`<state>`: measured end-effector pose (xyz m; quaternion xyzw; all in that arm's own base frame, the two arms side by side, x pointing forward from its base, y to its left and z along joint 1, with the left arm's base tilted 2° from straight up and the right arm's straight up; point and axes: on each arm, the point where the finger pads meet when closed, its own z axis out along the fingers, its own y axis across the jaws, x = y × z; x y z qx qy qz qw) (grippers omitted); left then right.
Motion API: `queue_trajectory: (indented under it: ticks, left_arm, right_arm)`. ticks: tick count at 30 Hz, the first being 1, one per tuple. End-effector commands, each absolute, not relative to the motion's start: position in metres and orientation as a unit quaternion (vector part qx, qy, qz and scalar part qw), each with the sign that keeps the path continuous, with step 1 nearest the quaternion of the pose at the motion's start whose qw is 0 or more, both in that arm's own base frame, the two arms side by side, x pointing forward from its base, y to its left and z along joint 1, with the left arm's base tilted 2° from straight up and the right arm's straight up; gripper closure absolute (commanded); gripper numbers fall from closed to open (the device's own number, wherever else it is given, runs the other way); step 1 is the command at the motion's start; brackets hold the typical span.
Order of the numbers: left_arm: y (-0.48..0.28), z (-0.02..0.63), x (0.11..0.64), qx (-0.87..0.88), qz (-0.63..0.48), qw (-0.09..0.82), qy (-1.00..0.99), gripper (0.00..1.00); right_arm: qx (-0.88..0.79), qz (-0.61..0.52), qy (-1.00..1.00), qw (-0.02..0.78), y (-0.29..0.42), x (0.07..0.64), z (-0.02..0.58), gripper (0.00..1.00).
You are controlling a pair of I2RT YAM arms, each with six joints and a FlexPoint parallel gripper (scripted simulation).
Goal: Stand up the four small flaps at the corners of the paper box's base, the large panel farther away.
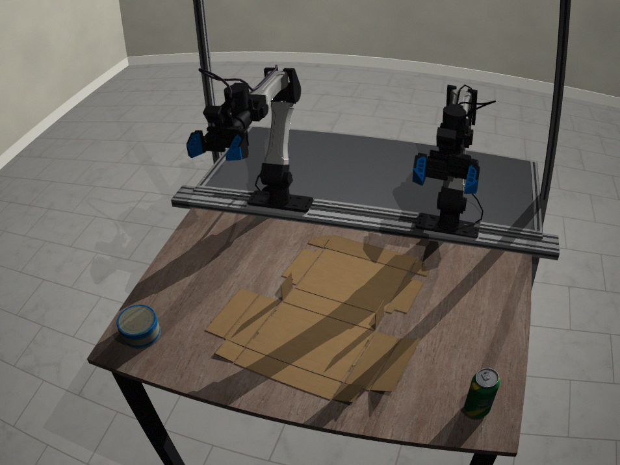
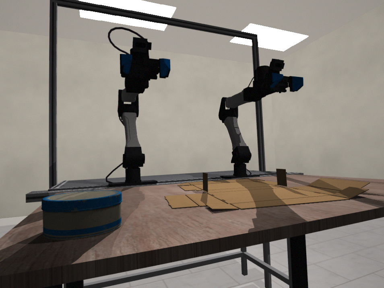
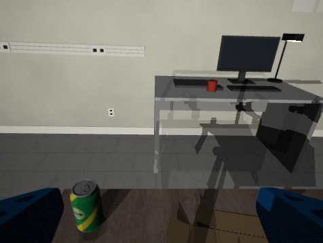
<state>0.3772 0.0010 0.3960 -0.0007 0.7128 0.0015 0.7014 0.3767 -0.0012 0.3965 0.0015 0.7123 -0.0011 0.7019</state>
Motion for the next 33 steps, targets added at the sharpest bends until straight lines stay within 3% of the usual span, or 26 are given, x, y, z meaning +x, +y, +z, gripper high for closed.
queue_trajectory:
  ticks: [1,17,18,29,33]
  left_arm:
    - [0.0,0.402,0.375,0.0,0.0,0.707,0.707,0.0]
    - [0.0,0.402,0.375,0.0,0.0,0.707,0.707,0.0]
    - [-0.003,0.399,0.383,0.003,-0.011,0.692,0.721,0.23]
    - [-0.026,0.331,0.445,0.049,-0.073,0.526,0.846,0.23]
    - [-0.037,0.312,0.461,0.054,-0.076,0.525,0.846,0.23]
  right_arm:
    - [0.0,0.0,0.707,0.707,0.0,0.375,0.402,0.0]
    - [0.0,0.0,0.707,0.707,0.0,0.375,0.402,0.0]
    - [0.012,0.002,0.721,0.693,0.003,0.382,0.398,0.23]
    - [0.103,-0.002,0.84,0.533,0.023,0.435,0.322,0.23]
    - [0.103,-0.002,0.84,0.533,0.028,0.45,0.302,0.23]
